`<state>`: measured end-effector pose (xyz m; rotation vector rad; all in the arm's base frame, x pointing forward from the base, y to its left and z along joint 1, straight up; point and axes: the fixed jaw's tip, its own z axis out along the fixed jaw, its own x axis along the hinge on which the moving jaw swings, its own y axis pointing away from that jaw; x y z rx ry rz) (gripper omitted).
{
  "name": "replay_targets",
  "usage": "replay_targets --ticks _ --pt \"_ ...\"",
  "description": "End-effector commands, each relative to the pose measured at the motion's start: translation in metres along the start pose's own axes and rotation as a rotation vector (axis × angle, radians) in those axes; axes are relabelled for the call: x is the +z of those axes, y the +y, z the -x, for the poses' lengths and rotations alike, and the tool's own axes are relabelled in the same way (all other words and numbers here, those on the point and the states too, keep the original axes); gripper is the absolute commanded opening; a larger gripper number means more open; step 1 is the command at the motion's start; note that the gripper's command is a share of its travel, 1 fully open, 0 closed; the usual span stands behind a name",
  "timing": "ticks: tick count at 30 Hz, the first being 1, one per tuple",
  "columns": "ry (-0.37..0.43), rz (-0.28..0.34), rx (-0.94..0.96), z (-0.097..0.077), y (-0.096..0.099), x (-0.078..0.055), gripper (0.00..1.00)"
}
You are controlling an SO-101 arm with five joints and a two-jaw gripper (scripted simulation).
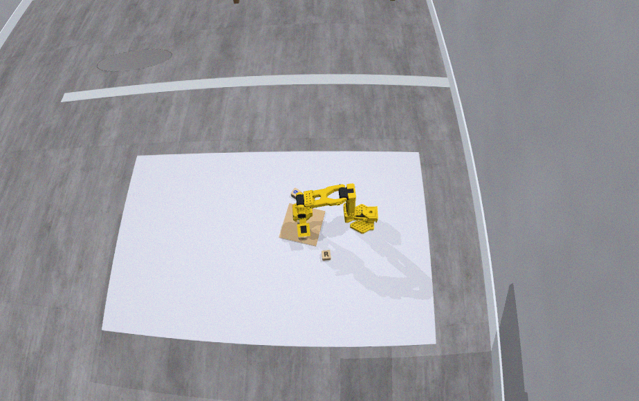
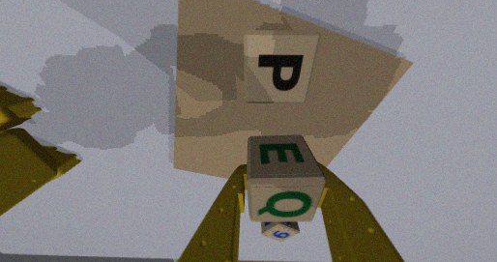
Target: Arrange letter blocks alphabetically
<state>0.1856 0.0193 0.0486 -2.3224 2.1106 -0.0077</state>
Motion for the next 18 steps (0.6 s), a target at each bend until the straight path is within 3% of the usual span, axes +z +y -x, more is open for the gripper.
replay_targets --ticks 1,18 --pt "-0.004 -0.130 -0.001 0.0019 -0.0147 -0.0160 0.00" --pt "-0.004 -0.130 -0.001 0.0019 -0.0150 -0.0100 0.00"
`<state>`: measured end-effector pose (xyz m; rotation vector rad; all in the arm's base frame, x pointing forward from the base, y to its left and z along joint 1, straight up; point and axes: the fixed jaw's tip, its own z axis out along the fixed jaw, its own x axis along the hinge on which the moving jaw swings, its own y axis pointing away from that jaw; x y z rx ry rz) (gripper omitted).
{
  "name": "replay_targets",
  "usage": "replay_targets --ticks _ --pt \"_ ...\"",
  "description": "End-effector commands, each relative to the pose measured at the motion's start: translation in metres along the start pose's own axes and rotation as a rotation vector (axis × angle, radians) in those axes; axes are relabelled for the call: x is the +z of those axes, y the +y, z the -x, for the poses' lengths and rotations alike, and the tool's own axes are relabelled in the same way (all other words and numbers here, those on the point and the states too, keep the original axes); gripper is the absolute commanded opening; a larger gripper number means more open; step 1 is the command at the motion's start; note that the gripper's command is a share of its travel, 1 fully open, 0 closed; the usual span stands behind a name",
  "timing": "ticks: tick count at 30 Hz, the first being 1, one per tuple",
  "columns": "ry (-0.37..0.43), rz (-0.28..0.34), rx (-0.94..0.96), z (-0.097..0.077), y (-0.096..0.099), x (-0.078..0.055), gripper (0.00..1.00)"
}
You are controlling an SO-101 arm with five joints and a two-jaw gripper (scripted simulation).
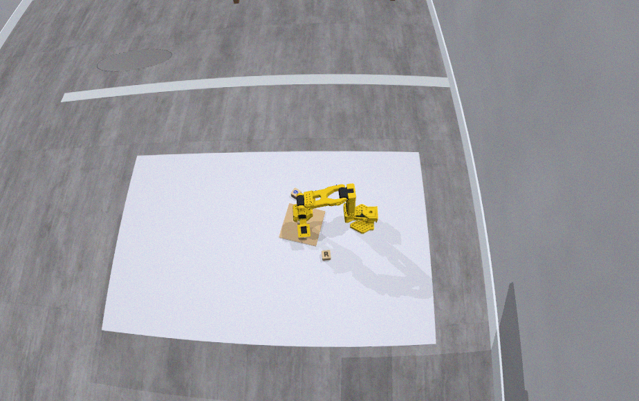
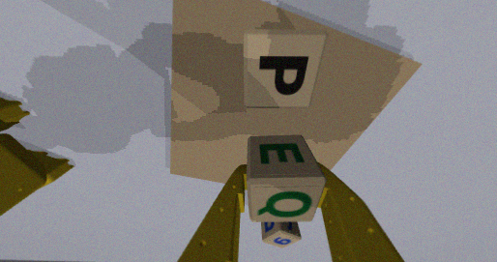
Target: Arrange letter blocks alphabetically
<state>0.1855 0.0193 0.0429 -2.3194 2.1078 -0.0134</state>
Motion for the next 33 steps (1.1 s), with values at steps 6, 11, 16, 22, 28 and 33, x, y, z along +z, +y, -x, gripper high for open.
replay_targets --ticks 6,11,16,22,28,33 --pt "-0.004 -0.125 -0.001 0.002 -0.015 -0.013 0.00" --pt "-0.004 -0.125 -0.001 0.002 -0.015 -0.013 0.00" --pt "-0.004 -0.125 -0.001 0.002 -0.016 -0.010 0.00" --pt "-0.004 -0.125 -0.001 0.002 -0.016 -0.007 0.00" --pt "-0.004 -0.125 -0.001 0.002 -0.016 -0.007 0.00" --pt "-0.004 -0.125 -0.002 0.002 -0.016 -0.004 0.00"
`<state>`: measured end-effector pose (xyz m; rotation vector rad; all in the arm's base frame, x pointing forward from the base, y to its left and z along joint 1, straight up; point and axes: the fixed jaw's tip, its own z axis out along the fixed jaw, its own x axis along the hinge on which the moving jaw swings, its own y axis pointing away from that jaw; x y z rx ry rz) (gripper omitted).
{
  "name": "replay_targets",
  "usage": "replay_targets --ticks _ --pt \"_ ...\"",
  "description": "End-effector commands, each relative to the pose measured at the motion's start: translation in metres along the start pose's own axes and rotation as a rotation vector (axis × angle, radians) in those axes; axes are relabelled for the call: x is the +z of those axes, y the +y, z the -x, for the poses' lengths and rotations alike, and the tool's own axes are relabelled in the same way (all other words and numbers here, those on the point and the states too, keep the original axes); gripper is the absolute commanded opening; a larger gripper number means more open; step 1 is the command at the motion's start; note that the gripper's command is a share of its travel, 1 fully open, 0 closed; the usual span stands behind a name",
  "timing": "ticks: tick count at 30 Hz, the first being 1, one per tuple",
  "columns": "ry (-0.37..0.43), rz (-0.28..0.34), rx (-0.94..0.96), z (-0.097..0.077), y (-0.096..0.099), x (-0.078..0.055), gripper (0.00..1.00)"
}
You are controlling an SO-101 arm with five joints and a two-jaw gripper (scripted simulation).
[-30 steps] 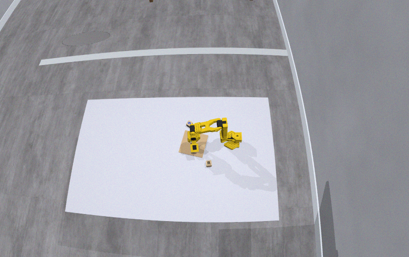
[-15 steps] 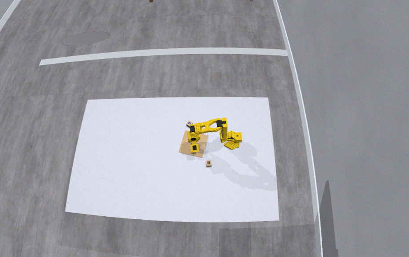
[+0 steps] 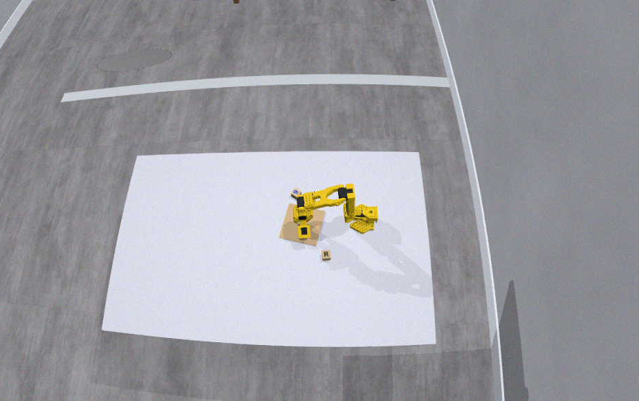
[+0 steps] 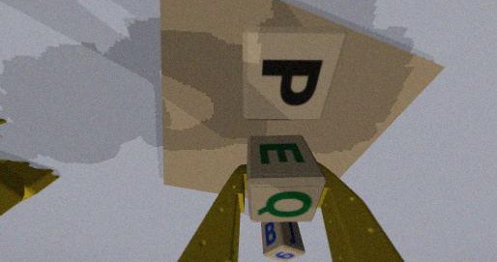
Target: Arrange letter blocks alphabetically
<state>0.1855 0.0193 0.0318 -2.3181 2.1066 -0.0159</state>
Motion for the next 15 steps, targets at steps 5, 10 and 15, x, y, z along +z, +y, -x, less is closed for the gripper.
replay_targets --ticks 5,10,15 --pt "-0.004 -0.122 -0.002 0.0019 -0.0166 -0.0123 0.00" --pt "-0.004 -0.122 -0.002 0.0019 -0.0166 -0.0120 0.00" --pt "-0.004 -0.122 -0.002 0.0019 -0.0168 -0.0107 0.00"
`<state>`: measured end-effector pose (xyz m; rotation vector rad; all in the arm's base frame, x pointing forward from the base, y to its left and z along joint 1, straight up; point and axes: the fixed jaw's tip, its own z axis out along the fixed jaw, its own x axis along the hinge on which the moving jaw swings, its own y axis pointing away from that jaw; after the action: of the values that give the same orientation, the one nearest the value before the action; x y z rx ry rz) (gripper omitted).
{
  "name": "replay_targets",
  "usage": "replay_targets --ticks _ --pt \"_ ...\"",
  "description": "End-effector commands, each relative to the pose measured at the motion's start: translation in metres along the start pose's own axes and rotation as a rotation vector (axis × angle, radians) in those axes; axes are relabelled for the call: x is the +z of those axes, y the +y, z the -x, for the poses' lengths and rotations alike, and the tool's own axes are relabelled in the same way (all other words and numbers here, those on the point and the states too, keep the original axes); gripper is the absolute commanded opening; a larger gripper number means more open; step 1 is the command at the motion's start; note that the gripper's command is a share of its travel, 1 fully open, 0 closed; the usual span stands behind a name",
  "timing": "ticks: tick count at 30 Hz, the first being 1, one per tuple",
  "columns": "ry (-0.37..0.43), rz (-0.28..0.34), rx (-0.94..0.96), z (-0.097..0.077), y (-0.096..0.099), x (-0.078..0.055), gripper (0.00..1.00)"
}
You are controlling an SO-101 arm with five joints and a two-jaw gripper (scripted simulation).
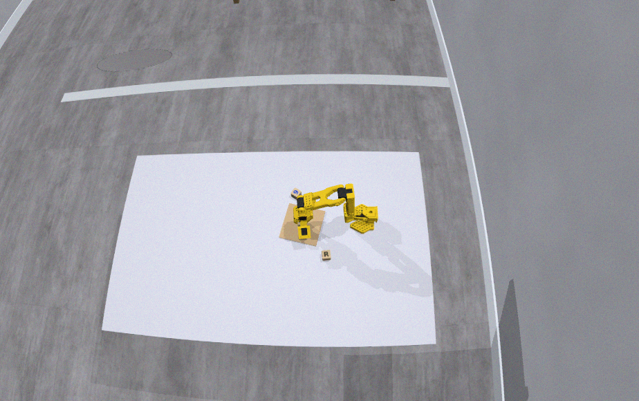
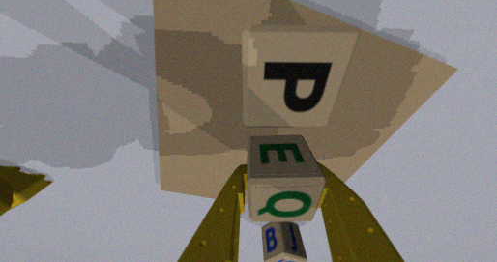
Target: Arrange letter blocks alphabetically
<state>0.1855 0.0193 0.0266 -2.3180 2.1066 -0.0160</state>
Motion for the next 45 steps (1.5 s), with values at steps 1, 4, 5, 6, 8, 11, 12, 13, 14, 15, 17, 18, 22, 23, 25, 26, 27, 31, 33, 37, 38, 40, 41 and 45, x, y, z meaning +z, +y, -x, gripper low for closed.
replay_targets --ticks 1,4,5,6,8,11,12,13,14,15,17,18,22,23,25,26,27,31,33,37,38,40,41,45 --pt "-0.004 -0.122 -0.002 0.0019 -0.0170 -0.0152 0.00" --pt "-0.004 -0.122 -0.002 0.0019 -0.0172 -0.0130 0.00" --pt "-0.004 -0.122 -0.002 0.0019 -0.0173 -0.0124 0.00" --pt "-0.004 -0.122 -0.002 0.0019 -0.0173 -0.0118 0.00" --pt "-0.004 -0.122 -0.002 0.0019 -0.0174 -0.0112 0.00" --pt "-0.004 -0.122 -0.002 0.0019 -0.0174 -0.0111 0.00" --pt "-0.004 -0.122 -0.002 0.0019 -0.0174 -0.0111 0.00" --pt "-0.004 -0.122 -0.002 0.0019 -0.0174 -0.0111 0.00" --pt "-0.004 -0.122 -0.002 0.0019 -0.0174 -0.0111 0.00" --pt "-0.004 -0.122 -0.002 0.0019 -0.0174 -0.0111 0.01" --pt "-0.004 -0.122 -0.002 0.0019 -0.0174 -0.0111 0.04" --pt "-0.004 -0.122 -0.002 0.0019 -0.0174 -0.0111 0.05" --pt "-0.004 -0.122 -0.002 0.0019 -0.0174 -0.0111 0.14" --pt "-0.004 -0.122 -0.002 0.0019 -0.0174 -0.0111 0.15" --pt "-0.004 -0.122 -0.002 0.0019 -0.0174 -0.0111 0.17" --pt "-0.004 -0.122 -0.002 0.0019 -0.0174 -0.0111 0.17" --pt "-0.004 -0.122 -0.002 0.0019 -0.0174 -0.0111 0.17" --pt "-0.004 -0.122 -0.002 0.0019 -0.0174 -0.0111 0.17" --pt "-0.004 -0.122 -0.002 0.0019 -0.0174 -0.0111 0.18" --pt "-0.004 -0.122 -0.002 0.0019 -0.0174 -0.0111 0.20" --pt "-0.004 -0.122 -0.002 0.0019 -0.0174 -0.0111 0.20" --pt "-0.004 -0.122 -0.002 0.0019 -0.0174 -0.0111 0.22" --pt "-0.004 -0.122 -0.002 0.0019 -0.0174 -0.0111 0.23" --pt "-0.004 -0.122 -0.002 0.0019 -0.0174 -0.0111 0.26"
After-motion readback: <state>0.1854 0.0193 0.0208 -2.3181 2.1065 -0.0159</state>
